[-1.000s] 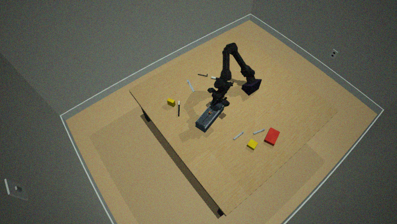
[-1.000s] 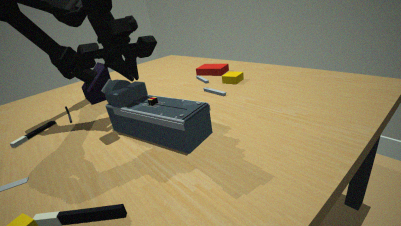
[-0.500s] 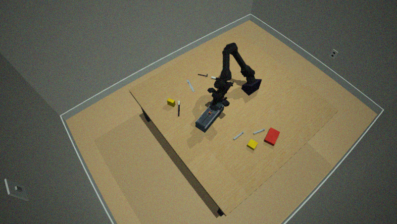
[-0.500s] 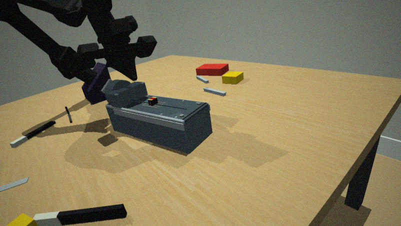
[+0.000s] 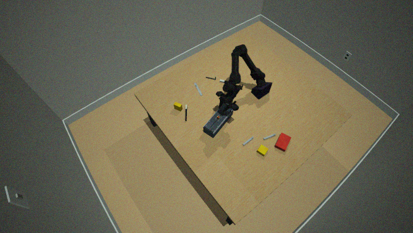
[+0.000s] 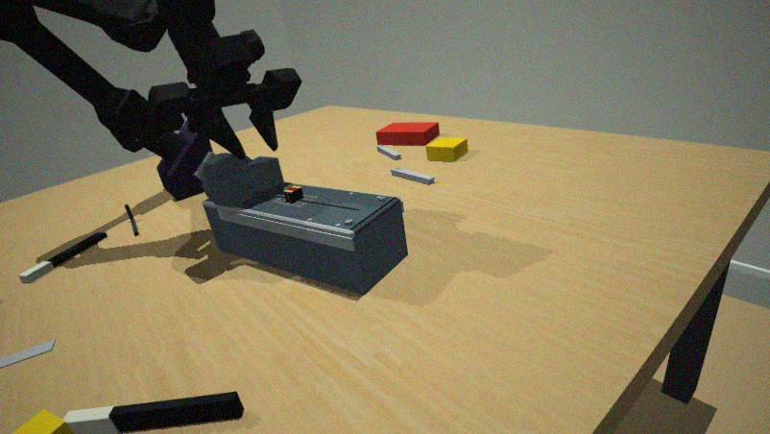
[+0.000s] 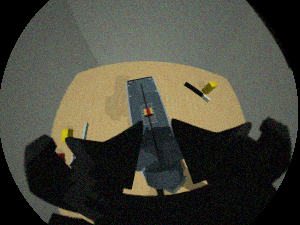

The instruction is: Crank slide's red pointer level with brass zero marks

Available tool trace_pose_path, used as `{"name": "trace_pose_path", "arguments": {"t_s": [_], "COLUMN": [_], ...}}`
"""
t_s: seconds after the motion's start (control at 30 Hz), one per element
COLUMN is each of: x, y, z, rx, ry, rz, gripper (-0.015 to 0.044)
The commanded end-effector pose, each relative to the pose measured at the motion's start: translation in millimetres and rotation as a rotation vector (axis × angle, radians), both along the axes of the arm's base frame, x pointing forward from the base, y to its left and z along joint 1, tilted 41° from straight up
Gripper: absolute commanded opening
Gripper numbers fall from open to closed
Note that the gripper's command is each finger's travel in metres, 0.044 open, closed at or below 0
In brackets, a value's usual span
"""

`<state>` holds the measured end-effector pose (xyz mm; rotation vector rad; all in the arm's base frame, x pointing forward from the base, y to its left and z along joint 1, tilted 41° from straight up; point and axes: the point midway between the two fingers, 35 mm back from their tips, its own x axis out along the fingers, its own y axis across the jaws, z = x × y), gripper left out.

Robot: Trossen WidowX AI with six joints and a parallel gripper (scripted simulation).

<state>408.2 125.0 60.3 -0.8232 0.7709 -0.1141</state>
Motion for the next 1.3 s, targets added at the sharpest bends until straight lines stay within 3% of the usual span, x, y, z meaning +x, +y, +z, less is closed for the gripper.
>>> {"name": "trace_pose_path", "arguments": {"t_s": [0.0,0.13,0.2,0.77,1.27], "x": [0.0,0.0,0.0,0.0,0.0], "y": [-0.1,-0.1,-0.1,-0.1,-0.1], "z": [0.1,0.1,0.1,0.1,0.1], "rx": [-0.001,-0.001,-0.001,-0.001,0.0], "ry": [0.0,0.0,0.0,0.0,0.0], "rz": [0.0,0.0,0.0,0.0,0.0], "gripper": [0.0315,0.042,0.044,0.0,0.0]}}
